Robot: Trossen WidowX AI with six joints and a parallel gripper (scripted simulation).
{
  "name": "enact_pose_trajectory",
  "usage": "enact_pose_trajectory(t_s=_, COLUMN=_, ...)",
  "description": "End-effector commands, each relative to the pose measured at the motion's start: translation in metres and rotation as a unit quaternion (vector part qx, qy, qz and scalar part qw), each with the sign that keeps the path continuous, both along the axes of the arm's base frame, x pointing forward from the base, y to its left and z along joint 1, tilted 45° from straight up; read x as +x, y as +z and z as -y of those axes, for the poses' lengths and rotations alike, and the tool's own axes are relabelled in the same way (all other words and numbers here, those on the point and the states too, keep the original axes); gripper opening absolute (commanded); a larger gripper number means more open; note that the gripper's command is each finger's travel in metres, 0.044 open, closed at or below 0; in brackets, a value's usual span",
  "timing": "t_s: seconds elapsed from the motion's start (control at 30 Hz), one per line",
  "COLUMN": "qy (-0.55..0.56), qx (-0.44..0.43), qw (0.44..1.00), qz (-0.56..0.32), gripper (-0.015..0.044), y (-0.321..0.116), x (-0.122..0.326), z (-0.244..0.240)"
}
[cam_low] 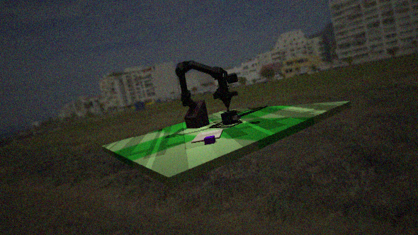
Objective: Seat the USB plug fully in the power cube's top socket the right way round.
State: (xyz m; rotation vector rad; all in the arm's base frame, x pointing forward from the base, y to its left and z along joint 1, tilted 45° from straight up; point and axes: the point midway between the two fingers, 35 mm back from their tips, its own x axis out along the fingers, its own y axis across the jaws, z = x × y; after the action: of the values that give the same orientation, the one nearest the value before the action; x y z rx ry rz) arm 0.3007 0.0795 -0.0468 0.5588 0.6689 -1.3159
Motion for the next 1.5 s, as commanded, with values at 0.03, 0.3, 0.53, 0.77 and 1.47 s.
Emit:
enact_pose_trajectory(t_s=0.03, qy=0.000, qx=0.000, qw=1.000, qz=0.000, gripper=0.0000, y=0.001, x=0.000, z=-0.001)
enact_pose_trajectory(t_s=0.3, qy=0.000, qx=0.000, qw=1.000, qz=0.000, gripper=0.0000, y=0.004, x=-0.001, z=-0.004)
enact_pose_trajectory(t_s=0.53, qy=0.000, qx=0.000, qw=1.000, qz=0.000, gripper=0.0000, y=0.008, x=-0.001, z=-0.008)
enact_pose_trajectory(t_s=0.77, qy=0.000, qx=0.000, qw=1.000, qz=0.000, gripper=0.0000, y=0.011, x=-0.002, z=-0.011)
enact_pose_trajectory(t_s=1.47, qy=0.000, qx=0.001, qw=1.000, qz=0.000, gripper=0.0000, y=0.021, x=-0.003, z=-0.021)
